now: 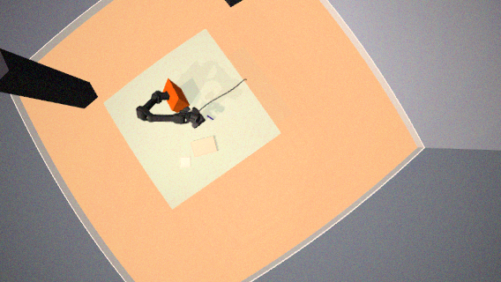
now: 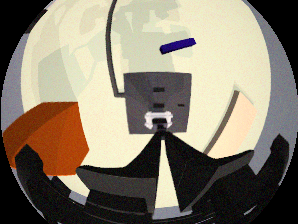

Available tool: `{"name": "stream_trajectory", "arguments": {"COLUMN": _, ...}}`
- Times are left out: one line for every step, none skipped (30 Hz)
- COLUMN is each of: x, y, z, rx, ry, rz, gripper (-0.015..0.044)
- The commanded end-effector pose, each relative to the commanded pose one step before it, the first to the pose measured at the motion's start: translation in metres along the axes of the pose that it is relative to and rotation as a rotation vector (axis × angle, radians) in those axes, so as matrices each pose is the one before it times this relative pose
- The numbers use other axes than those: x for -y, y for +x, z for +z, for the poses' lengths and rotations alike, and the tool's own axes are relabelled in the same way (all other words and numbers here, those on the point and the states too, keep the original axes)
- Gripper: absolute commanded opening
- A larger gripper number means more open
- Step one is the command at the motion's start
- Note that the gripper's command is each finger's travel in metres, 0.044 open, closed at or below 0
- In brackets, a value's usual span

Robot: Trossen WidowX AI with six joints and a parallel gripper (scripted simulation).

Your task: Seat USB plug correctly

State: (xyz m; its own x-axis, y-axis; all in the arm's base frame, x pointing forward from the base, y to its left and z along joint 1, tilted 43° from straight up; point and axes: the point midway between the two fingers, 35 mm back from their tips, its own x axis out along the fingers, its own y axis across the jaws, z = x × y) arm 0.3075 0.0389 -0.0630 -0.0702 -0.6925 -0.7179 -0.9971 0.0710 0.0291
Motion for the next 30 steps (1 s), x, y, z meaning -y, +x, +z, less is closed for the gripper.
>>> {"name": "stream_trajectory", "arguments": {"x": -0.00028, "y": 0.00282, "z": -0.00104, "rx": -0.0034, "ry": -0.0003, "rz": 0.00297, "gripper": 0.0}}
{"name": "stream_trajectory", "arguments": {"x": 0.0, "y": 0.0, "z": 0.0, "rx": 0.0, "ry": 0.0, "rz": 0.0, "gripper": 0.0}}
{"name": "stream_trajectory", "arguments": {"x": 0.0, "y": 0.0, "z": 0.0, "rx": 0.0, "ry": 0.0, "rz": 0.0, "gripper": 0.0}}
{"name": "stream_trajectory", "arguments": {"x": 0.0, "y": 0.0, "z": 0.0, "rx": 0.0, "ry": 0.0, "rz": 0.0, "gripper": 0.0}}
{"name": "stream_trajectory", "arguments": {"x": 0.0, "y": 0.0, "z": 0.0, "rx": 0.0, "ry": 0.0, "rz": 0.0, "gripper": 0.0}}
{"name": "stream_trajectory", "arguments": {"x": 0.0, "y": 0.0, "z": 0.0, "rx": 0.0, "ry": 0.0, "rz": 0.0, "gripper": 0.0}}
{"name": "stream_trajectory", "arguments": {"x": 0.0, "y": 0.0, "z": 0.0, "rx": 0.0, "ry": 0.0, "rz": 0.0, "gripper": 0.0}}
{"name": "stream_trajectory", "arguments": {"x": 0.0, "y": 0.0, "z": 0.0, "rx": 0.0, "ry": 0.0, "rz": 0.0, "gripper": 0.0}}
{"name": "stream_trajectory", "arguments": {"x": 0.0, "y": 0.0, "z": 0.0, "rx": 0.0, "ry": 0.0, "rz": 0.0, "gripper": 0.0}}
{"name": "stream_trajectory", "arguments": {"x": 0.0, "y": 0.0, "z": 0.0, "rx": 0.0, "ry": 0.0, "rz": 0.0, "gripper": 0.0}}
{"name": "stream_trajectory", "arguments": {"x": 0.0, "y": 0.0, "z": 0.0, "rx": 0.0, "ry": 0.0, "rz": 0.0, "gripper": 0.0}}
{"name": "stream_trajectory", "arguments": {"x": 0.0, "y": 0.0, "z": 0.0, "rx": 0.0, "ry": 0.0, "rz": 0.0, "gripper": 0.0}}
{"name": "stream_trajectory", "arguments": {"x": 0.00028, "y": -0.00277, "z": 0.00109, "rx": 0.00347, "ry": 0.0004, "rz": -0.00305, "gripper": 0.0026}}
{"name": "stream_trajectory", "arguments": {"x": 0.0, "y": 0.0, "z": 0.0, "rx": 0.0, "ry": 0.0, "rz": 0.0, "gripper": 0.0052}}
{"name": "stream_trajectory", "arguments": {"x": 0.0, "y": 0.0, "z": 0.0, "rx": 0.0, "ry": 0.0, "rz": 0.0, "gripper": 0.0079}}
{"name": "stream_trajectory", "arguments": {"x": 0.0, "y": 0.0, "z": 0.0, "rx": 0.0, "ry": 0.0, "rz": 0.0, "gripper": 0.0095}}
{"name": "stream_trajectory", "arguments": {"x": 0.0, "y": 0.0, "z": 0.0, "rx": 0.0, "ry": 0.0, "rz": 0.0, "gripper": 0.0095}}
{"name": "stream_trajectory", "arguments": {"x": 0.0, "y": 0.0, "z": 0.0, "rx": 0.0, "ry": 0.0, "rz": 0.0, "gripper": 0.0095}}
{"name": "stream_trajectory", "arguments": {"x": 0.0, "y": 0.0, "z": 0.0, "rx": 0.0, "ry": 0.0, "rz": 0.0, "gripper": 0.0095}}
{"name": "stream_trajectory", "arguments": {"x": 0.0, "y": 0.0, "z": 0.0, "rx": 0.0, "ry": 0.0, "rz": 0.0, "gripper": 0.0095}}
{"name": "stream_trajectory", "arguments": {"x": 0.0, "y": 0.0, "z": 0.0, "rx": 0.0, "ry": 0.0, "rz": 0.0, "gripper": 0.0095}}
{"name": "stream_trajectory", "arguments": {"x": 0.0, "y": 0.0, "z": 0.0, "rx": 0.0, "ry": 0.0, "rz": 0.0, "gripper": 0.0095}}
{"name": "stream_trajectory", "arguments": {"x": 0.0, "y": 0.0, "z": 0.0, "rx": 0.0, "ry": 0.0, "rz": 0.0, "gripper": 0.0095}}
{"name": "stream_trajectory", "arguments": {"x": 0.0, "y": 0.0, "z": 0.0, "rx": 0.0, "ry": 0.0, "rz": 0.0, "gripper": 0.0095}}
{"name": "stream_trajectory", "arguments": {"x": 0.0, "y": 0.0, "z": 0.0, "rx": 0.0, "ry": 0.0, "rz": 0.0, "gripper": 0.0095}}
{"name": "stream_trajectory", "arguments": {"x": 0.0, "y": 0.0, "z": 0.0, "rx": 0.0, "ry": 0.0, "rz": 0.0, "gripper": 0.0095}}
{"name": "stream_trajectory", "arguments": {"x": 0.0, "y": 0.0, "z": 0.0, "rx": 0.0, "ry": 0.0, "rz": 0.0, "gripper": 0.0095}}
{"name": "stream_trajectory", "arguments": {"x": 0.0, "y": 0.0, "z": 0.0, "rx": 0.0, "ry": 0.0, "rz": 0.0, "gripper": 0.0095}}
{"name": "stream_trajectory", "arguments": {"x": 0.0, "y": 0.0, "z": 0.0, "rx": 0.0, "ry": 0.0, "rz": 0.0, "gripper": 0.0095}}
{"name": "stream_trajectory", "arguments": {"x": 0.0, "y": 0.0, "z": 0.0, "rx": 0.0, "ry": 0.0, "rz": 0.0, "gripper": 0.0095}}
